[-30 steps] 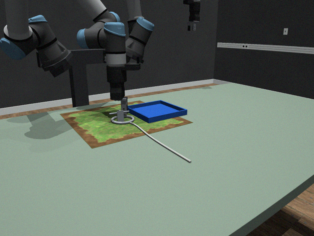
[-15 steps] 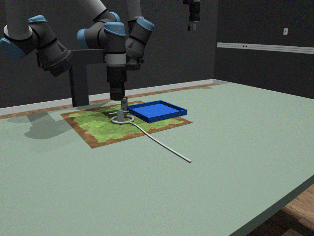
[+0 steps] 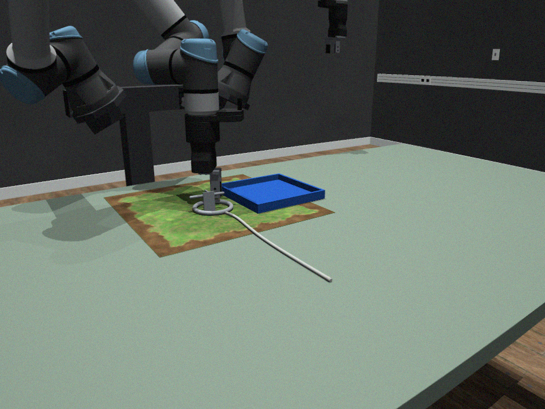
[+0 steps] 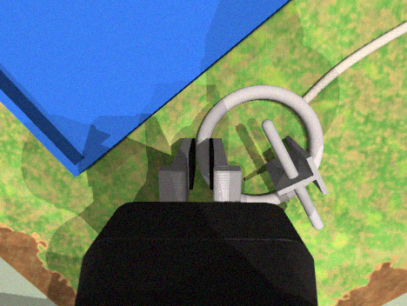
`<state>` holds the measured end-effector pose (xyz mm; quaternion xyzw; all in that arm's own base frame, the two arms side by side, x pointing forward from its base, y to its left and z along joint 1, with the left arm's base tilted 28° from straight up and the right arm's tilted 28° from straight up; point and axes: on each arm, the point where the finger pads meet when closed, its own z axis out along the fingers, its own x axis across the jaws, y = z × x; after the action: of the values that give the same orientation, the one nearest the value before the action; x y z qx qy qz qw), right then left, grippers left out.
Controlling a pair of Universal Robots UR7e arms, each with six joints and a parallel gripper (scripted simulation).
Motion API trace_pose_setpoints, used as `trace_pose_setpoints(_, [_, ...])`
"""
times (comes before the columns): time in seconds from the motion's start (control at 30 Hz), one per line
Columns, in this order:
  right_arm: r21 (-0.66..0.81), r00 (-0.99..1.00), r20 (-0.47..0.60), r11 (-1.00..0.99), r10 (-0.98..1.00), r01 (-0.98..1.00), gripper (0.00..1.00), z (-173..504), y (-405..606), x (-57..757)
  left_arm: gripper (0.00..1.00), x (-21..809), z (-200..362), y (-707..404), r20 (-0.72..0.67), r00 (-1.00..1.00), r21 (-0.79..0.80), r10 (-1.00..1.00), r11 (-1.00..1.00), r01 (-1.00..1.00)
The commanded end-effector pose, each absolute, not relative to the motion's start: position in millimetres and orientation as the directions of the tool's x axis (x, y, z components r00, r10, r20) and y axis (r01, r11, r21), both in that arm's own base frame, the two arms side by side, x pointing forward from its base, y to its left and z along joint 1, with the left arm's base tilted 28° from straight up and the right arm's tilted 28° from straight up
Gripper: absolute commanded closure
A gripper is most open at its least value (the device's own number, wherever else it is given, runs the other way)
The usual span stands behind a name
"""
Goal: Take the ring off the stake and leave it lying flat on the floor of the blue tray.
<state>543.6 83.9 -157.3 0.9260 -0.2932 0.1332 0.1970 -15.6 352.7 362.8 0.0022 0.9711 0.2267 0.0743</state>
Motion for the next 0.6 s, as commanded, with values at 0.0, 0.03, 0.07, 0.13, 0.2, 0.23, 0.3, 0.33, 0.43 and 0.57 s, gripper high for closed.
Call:
trace_pose_setpoints(0.0, [0.284, 0.791, 0.364, -0.750, -0.492, -0.597, 0.67, -156.4, 83.7, 545.7, 0.00, -16.8, 361.9, 351.8, -0.144, -0.989, 0.440, 0.034, 0.897, -0.033])
trace_pose_setpoints(0.03, [0.284, 0.791, 0.364, -0.750, -0.492, -0.597, 0.67, -156.4, 83.7, 545.7, 0.00, -16.8, 361.9, 351.8, -0.144, -0.989, 0.440, 0.034, 0.897, -0.033])
trace_pose_setpoints(0.07, [0.284, 0.791, 0.364, -0.750, -0.492, -0.597, 0.67, -156.4, 83.7, 545.7, 0.00, -16.8, 361.9, 351.8, -0.144, -0.989, 0.440, 0.034, 0.897, -0.033])
trace_pose_setpoints(0.13, [0.284, 0.791, 0.364, -0.750, -0.492, -0.597, 0.67, -156.4, 83.7, 545.7, 0.00, -16.8, 361.9, 351.8, -0.144, -0.989, 0.440, 0.034, 0.897, -0.033])
trace_pose_setpoints(0.2, [0.284, 0.791, 0.364, -0.750, -0.492, -0.597, 0.67, -156.4, 83.7, 545.7, 0.00, -16.8, 361.9, 351.8, -0.144, -0.989, 0.440, 0.034, 0.897, -0.033])
trace_pose_setpoints(0.23, [0.284, 0.791, 0.364, -0.750, -0.492, -0.597, 0.67, -156.4, 83.7, 545.7, 0.00, -16.8, 361.9, 351.8, -0.144, -0.989, 0.440, 0.034, 0.897, -0.033])
trace_pose_setpoints(0.3, [0.284, 0.791, 0.364, -0.750, -0.492, -0.597, 0.44, -156.4, 83.7, 545.7, 0.00, -16.8, 361.9, 351.8, -0.144, -0.989, 0.440, 0.034, 0.897, -0.033])
trace_pose_setpoints(0.33, [0.284, 0.791, 0.364, -0.750, -0.492, -0.597, 0.44, -156.4, 83.7, 545.7, 0.00, -16.8, 361.9, 351.8, -0.144, -0.989, 0.440, 0.034, 0.897, -0.033])
trace_pose_setpoints(0.43, [0.284, 0.791, 0.364, -0.750, -0.492, -0.597, 0.44, -156.4, 83.7, 545.7, 0.00, -16.8, 361.9, 351.8, -0.144, -0.989, 0.440, 0.034, 0.897, -0.033])
trace_pose_setpoints(0.57, [0.284, 0.791, 0.364, -0.750, -0.492, -0.597, 0.44, -156.4, 83.7, 545.7, 0.00, -16.8, 361.9, 351.8, -0.144, -0.989, 0.440, 0.034, 0.897, -0.033])
